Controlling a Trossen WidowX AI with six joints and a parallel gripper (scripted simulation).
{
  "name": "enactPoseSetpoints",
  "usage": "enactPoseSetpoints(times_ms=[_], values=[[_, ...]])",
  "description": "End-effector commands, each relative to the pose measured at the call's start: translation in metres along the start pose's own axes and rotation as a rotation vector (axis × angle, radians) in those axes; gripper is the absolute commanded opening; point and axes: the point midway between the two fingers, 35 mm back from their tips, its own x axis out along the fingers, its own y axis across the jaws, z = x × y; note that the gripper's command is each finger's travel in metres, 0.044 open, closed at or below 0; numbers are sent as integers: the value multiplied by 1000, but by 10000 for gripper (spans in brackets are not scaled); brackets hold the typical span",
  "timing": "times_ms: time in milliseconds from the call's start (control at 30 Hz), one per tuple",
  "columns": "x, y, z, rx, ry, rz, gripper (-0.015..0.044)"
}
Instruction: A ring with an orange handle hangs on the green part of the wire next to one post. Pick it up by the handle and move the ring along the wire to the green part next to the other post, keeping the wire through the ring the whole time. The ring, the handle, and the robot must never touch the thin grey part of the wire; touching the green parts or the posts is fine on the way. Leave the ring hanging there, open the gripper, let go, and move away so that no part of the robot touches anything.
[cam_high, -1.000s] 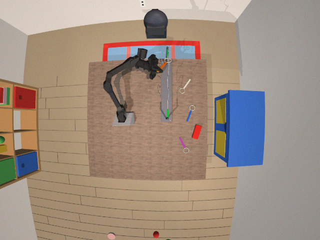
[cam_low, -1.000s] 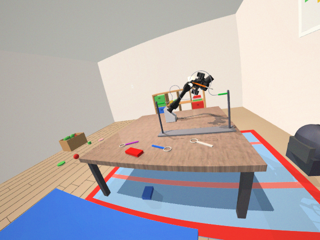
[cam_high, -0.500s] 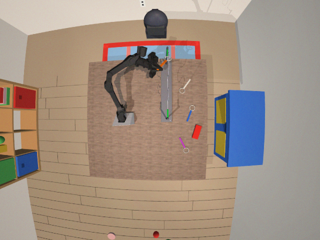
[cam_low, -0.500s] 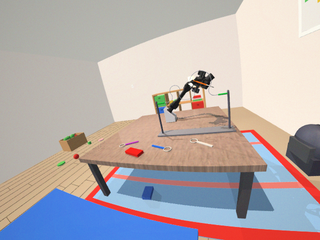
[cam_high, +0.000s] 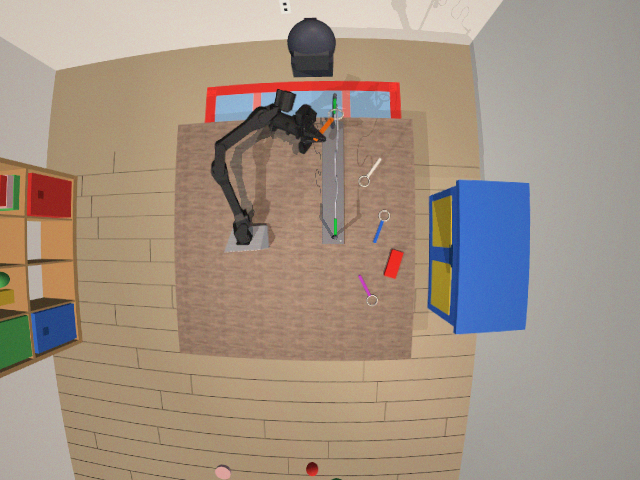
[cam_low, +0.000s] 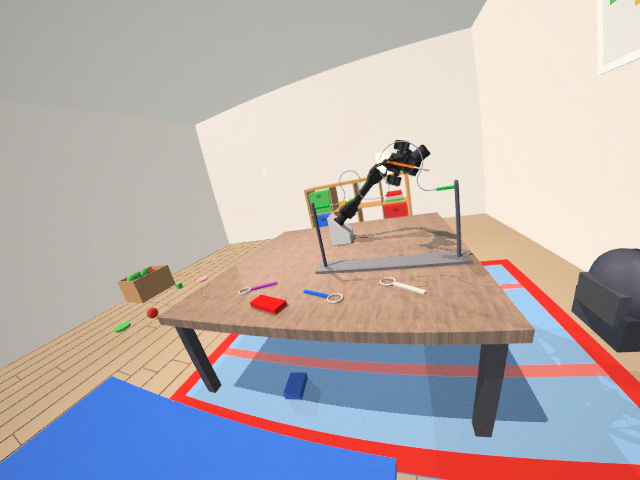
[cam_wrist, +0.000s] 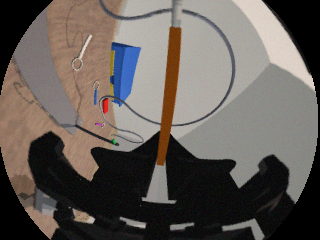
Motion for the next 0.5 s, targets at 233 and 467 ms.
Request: enactPoseSetpoints(times_ms=[233, 467], values=[[0, 2, 1, 114, -5, 65, -150], [0, 4, 1, 182, -7, 107, -150]])
